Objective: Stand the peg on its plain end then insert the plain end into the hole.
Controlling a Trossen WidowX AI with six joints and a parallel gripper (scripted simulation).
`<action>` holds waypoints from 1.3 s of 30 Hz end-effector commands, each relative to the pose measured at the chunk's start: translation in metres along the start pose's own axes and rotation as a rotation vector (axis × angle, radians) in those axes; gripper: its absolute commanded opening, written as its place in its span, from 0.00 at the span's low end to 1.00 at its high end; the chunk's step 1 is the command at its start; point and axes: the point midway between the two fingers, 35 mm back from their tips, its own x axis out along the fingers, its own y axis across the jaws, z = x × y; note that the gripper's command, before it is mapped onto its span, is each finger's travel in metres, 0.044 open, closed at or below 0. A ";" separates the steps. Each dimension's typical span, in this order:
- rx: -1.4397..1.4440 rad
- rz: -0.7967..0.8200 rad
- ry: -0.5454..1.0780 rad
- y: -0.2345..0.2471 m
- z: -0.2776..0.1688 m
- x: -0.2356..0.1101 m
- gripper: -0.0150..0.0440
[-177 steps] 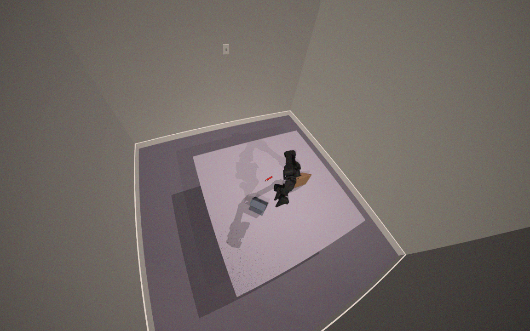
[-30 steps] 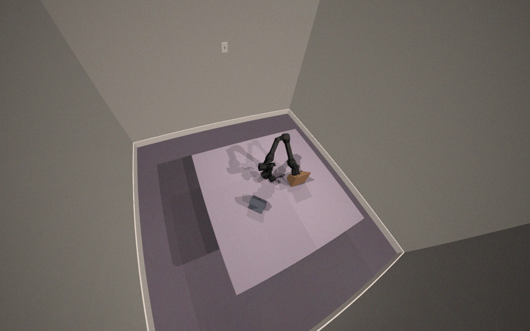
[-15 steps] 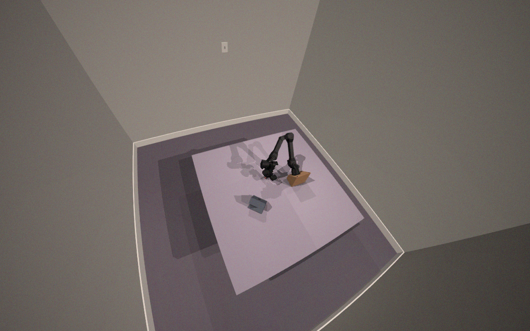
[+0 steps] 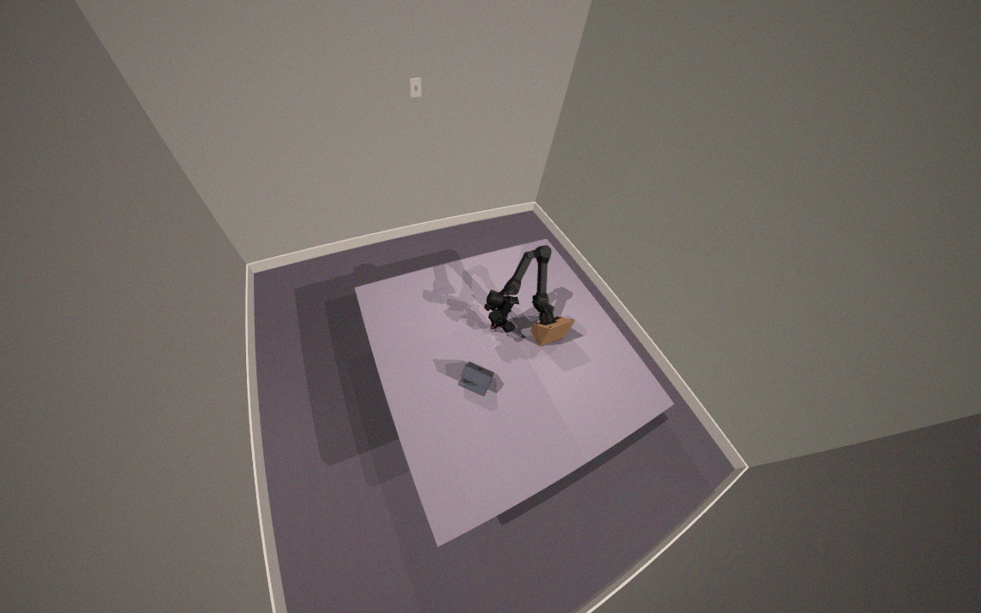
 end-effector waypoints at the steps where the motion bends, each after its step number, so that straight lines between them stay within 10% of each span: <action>1: 0.001 -0.002 -0.045 0.000 -0.002 -0.003 0.34; 39: -0.002 -0.002 -0.374 -0.001 -0.019 -0.023 0.34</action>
